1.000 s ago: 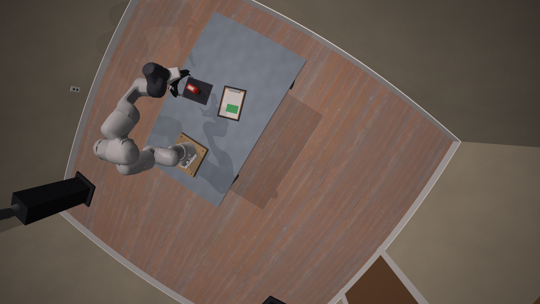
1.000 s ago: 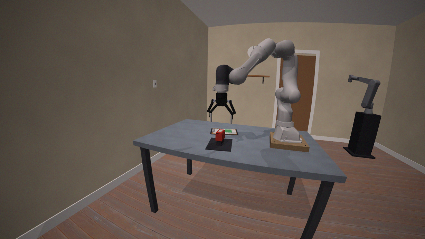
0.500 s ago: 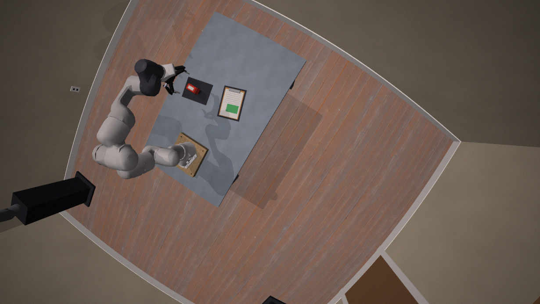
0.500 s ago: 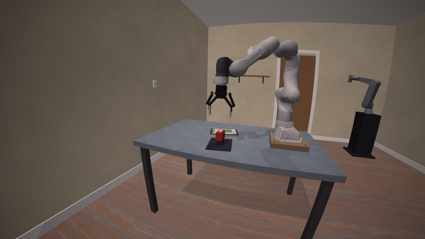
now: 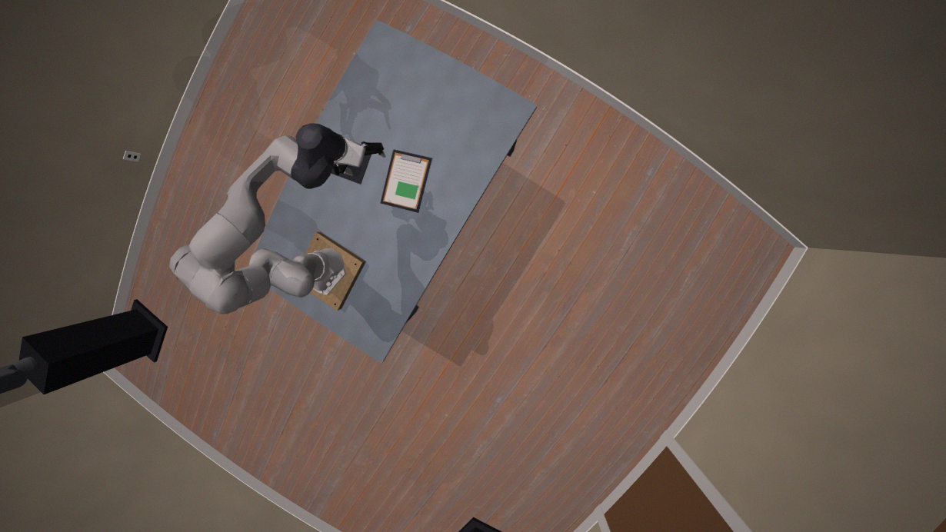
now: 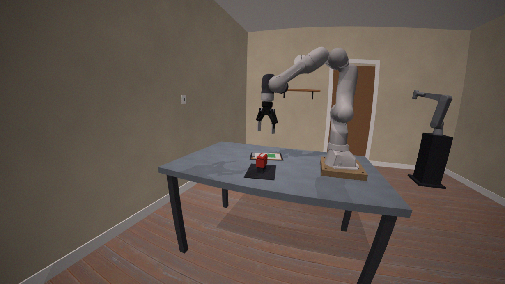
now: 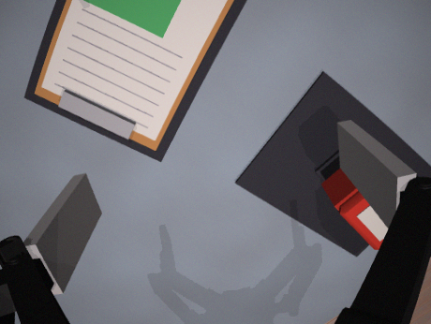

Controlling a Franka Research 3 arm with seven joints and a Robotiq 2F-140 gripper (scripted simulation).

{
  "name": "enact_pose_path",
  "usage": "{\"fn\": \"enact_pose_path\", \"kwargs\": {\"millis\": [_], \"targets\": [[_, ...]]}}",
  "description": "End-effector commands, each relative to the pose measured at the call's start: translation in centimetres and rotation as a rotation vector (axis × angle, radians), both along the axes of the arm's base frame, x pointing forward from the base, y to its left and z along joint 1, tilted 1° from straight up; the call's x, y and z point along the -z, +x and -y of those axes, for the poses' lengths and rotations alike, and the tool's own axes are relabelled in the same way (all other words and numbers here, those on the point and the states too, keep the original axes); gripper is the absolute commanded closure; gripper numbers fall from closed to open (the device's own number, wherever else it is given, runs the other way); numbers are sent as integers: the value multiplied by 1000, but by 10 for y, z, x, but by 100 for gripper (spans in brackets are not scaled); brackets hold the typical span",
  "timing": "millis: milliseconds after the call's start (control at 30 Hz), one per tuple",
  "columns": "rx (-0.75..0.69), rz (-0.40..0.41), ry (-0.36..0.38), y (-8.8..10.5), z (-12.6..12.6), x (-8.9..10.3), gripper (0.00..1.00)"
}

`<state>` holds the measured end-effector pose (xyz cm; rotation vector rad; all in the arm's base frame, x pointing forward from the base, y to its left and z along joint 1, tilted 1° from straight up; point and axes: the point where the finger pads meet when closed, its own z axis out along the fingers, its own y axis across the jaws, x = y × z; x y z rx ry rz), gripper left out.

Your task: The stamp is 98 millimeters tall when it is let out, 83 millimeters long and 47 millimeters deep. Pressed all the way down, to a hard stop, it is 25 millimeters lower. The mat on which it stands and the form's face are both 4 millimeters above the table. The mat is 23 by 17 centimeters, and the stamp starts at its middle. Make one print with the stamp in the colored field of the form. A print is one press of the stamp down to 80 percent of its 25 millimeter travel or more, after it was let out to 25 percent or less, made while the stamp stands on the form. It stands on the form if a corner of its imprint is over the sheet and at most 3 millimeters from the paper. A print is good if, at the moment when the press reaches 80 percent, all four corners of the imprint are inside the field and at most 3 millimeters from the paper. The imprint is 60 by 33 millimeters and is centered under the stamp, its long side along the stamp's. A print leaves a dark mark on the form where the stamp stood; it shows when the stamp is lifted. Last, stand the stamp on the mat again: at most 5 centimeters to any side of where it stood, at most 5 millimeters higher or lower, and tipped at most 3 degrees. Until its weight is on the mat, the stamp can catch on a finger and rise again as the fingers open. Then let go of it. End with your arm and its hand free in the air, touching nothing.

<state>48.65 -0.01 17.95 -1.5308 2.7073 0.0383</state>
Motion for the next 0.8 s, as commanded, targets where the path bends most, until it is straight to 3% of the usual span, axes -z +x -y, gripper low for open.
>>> {"fn": "enact_pose_path", "kwargs": {"millis": [0,67,133,233,300,367,767], "targets": [[279,-14,-10,8,70,2,0],[391,-18,-12,14,103,13,0],[478,-25,-11,18,100,53,0],[481,-25,-14,15,101,112,0],[481,-25,-14,15,101,112,0],[483,-25,-15,15,101,126,0],[483,-25,-15,15,101,126,0]]}}
